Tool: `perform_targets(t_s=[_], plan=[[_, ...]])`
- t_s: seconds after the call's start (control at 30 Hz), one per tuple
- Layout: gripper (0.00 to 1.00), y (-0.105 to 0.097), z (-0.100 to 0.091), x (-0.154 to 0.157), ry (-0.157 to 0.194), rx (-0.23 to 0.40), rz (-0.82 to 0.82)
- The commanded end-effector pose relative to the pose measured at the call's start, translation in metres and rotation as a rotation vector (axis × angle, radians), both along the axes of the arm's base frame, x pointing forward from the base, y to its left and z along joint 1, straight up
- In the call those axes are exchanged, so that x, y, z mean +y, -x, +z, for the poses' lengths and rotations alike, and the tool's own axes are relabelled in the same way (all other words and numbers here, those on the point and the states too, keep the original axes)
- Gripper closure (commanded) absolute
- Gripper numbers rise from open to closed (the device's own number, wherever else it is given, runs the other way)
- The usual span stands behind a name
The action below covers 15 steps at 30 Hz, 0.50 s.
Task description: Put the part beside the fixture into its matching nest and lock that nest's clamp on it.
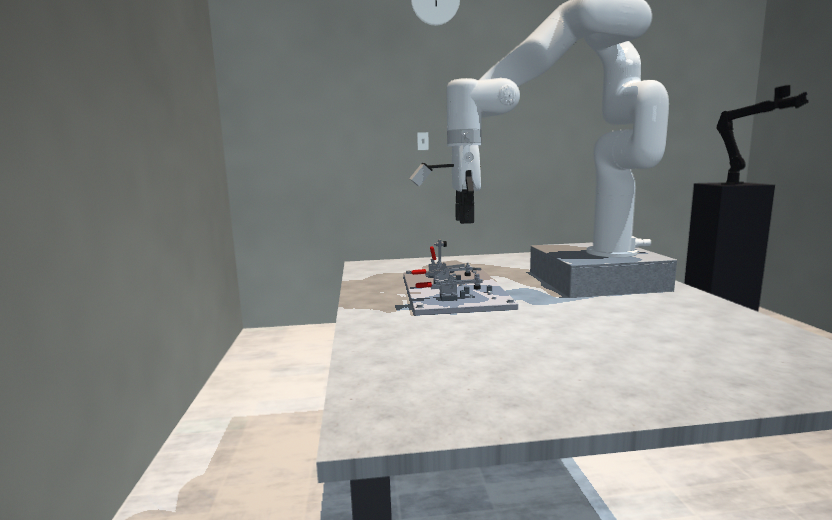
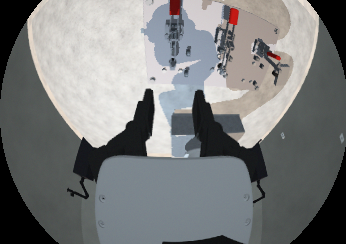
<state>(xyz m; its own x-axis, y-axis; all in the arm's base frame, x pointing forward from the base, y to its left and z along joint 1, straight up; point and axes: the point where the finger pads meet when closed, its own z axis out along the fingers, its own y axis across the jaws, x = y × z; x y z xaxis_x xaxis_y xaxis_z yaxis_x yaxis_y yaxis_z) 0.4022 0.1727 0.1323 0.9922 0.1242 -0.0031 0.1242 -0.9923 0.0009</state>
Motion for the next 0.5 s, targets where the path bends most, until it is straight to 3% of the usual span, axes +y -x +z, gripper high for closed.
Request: perform_targets(t_s=[0.0,0.2,0.47], plan=[[0.53,-0.032,0.001,0.005,0.0,-0.001,0.0],[0.53,-0.069,0.001,0.01,0.0,-0.001,0.0],[0.53,-0.091,0.001,0.013,0.0,-0.001,0.0]])
